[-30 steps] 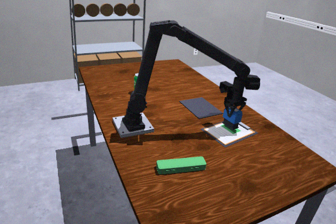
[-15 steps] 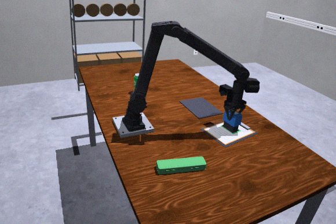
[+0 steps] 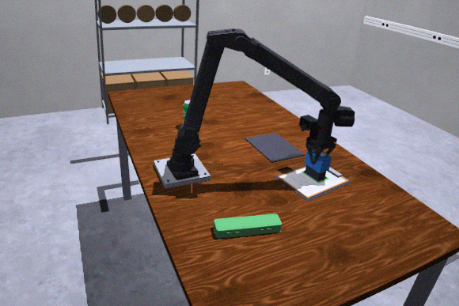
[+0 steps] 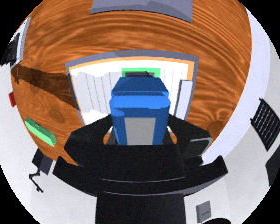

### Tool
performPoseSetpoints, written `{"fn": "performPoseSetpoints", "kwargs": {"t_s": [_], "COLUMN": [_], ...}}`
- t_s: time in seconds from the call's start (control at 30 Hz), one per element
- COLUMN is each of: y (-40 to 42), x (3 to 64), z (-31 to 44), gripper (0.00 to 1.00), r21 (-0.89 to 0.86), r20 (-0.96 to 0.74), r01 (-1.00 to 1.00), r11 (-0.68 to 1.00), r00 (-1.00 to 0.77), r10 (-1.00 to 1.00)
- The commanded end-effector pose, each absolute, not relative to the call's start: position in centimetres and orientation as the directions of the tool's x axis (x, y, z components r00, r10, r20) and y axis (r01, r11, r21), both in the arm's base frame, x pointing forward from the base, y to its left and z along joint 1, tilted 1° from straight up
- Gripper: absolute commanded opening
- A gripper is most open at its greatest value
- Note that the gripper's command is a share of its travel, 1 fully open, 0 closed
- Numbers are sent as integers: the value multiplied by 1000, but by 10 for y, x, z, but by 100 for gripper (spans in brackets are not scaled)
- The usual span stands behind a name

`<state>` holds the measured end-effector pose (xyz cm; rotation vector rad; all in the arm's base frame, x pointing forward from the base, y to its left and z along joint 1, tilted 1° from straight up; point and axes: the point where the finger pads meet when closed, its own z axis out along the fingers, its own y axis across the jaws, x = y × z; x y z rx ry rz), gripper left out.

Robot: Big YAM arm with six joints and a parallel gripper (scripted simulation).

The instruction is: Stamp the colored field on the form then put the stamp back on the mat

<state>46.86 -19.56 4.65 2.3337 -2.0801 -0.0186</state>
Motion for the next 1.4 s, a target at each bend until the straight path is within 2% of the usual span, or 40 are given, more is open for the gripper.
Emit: {"fn": "performPoseSetpoints", "kwargs": {"t_s": [0.0,0.37,0.77,1.37], "y": [-201,-202,-195,-196], "x": [496,492,473,474], "z": [60,61,16,15], "gripper": [33,33,33,33], "r21": [-32,-31,16,15], "r20": [30,29,2,3], "r01": [-990,-990,-991,-991], "r11": [-138,-134,-132,-132], "r00": [137,133,132,132], "r10": [-990,-991,-991,-991]}}
